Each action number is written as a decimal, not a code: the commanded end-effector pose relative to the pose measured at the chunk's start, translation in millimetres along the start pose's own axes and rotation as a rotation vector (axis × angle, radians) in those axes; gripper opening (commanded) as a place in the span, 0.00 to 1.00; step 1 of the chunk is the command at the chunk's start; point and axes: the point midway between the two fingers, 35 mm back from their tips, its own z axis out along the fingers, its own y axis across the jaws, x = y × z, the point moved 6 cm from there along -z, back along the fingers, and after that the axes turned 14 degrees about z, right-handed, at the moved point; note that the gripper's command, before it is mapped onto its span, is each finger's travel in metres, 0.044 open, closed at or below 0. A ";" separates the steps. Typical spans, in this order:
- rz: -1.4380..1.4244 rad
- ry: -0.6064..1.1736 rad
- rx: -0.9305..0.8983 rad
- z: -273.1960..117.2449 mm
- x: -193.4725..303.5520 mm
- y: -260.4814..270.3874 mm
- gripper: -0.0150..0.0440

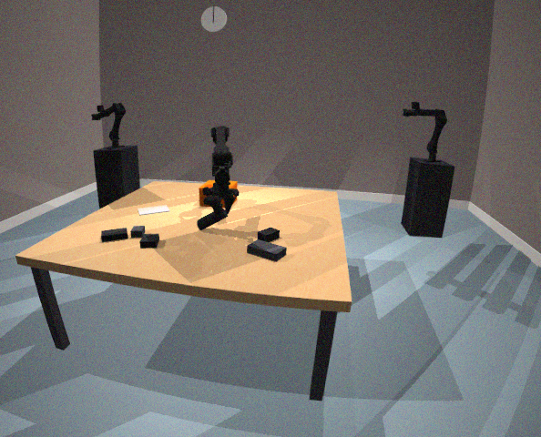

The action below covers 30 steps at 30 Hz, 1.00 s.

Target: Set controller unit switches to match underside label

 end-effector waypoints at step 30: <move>0.008 -0.006 0.000 24.1 -2.1 0.8 0.83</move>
